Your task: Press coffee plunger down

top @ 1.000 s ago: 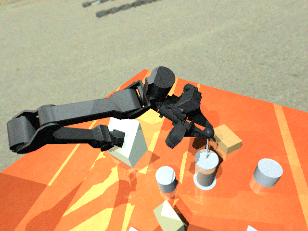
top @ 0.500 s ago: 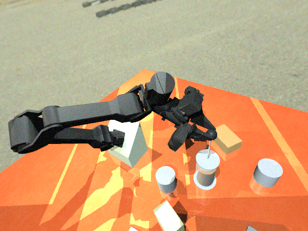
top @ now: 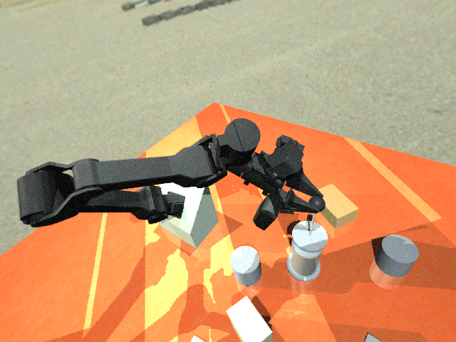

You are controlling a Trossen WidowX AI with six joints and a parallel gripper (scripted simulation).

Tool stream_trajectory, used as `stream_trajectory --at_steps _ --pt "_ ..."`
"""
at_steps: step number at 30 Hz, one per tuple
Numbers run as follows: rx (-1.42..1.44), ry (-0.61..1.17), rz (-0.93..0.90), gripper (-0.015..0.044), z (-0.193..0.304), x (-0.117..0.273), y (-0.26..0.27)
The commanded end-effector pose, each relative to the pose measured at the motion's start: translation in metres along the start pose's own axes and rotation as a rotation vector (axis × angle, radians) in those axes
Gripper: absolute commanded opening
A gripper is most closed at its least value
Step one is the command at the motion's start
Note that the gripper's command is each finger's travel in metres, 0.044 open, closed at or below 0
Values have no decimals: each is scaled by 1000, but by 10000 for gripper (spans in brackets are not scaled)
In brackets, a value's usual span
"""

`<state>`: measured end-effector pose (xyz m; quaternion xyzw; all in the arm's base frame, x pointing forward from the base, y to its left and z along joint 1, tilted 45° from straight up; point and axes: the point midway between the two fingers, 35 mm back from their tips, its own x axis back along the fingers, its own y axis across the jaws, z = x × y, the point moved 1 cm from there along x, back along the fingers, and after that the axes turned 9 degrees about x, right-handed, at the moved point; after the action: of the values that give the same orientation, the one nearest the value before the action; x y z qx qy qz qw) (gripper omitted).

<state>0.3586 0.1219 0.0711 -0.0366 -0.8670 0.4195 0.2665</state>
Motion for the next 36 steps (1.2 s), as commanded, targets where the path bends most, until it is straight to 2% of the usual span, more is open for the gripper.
stream_trajectory --at_steps 1,36 --pt "33 60 -8 129 29 -11 5" --pt "37 55 -1 129 65 -46 9"
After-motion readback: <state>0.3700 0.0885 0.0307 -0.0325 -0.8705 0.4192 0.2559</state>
